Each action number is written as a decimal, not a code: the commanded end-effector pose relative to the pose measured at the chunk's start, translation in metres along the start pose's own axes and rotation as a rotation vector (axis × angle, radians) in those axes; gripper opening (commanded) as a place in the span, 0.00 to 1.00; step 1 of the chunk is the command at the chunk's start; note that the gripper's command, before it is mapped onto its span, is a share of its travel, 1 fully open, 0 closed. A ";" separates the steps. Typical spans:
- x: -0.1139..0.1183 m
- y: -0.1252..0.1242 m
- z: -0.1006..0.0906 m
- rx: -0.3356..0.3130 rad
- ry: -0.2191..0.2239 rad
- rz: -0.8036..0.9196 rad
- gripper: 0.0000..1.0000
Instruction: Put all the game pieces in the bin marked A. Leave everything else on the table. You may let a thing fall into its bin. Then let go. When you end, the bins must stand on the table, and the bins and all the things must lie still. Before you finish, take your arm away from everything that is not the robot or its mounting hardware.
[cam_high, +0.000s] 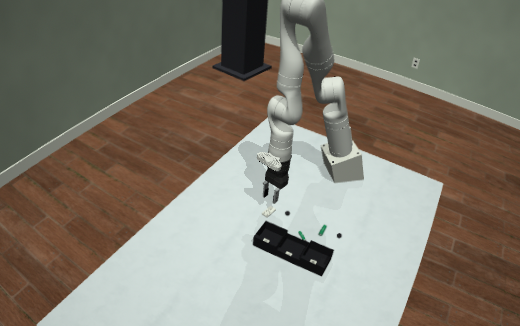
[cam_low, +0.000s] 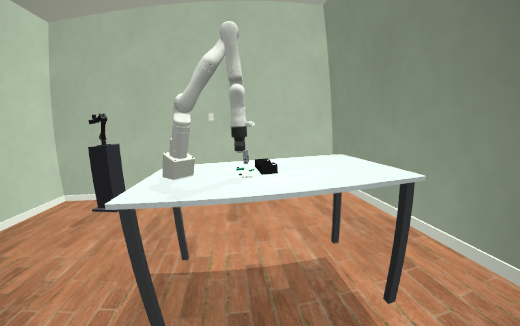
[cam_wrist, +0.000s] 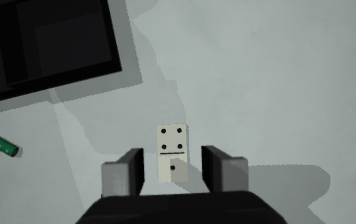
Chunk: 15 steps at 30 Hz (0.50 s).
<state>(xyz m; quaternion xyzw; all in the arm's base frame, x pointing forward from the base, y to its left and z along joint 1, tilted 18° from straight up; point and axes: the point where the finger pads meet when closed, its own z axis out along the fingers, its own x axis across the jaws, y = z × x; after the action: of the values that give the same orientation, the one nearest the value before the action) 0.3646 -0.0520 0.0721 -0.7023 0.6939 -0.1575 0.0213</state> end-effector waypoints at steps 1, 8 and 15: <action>0.000 0.000 0.007 -0.001 0.000 0.001 0.79; 0.005 0.004 0.035 -0.001 0.000 0.001 0.79; 0.009 0.007 0.054 -0.001 0.000 0.001 0.79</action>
<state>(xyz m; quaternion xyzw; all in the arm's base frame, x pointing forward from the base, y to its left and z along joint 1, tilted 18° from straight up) 0.3767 -0.0589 0.0295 -0.7089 0.6859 -0.1616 0.0312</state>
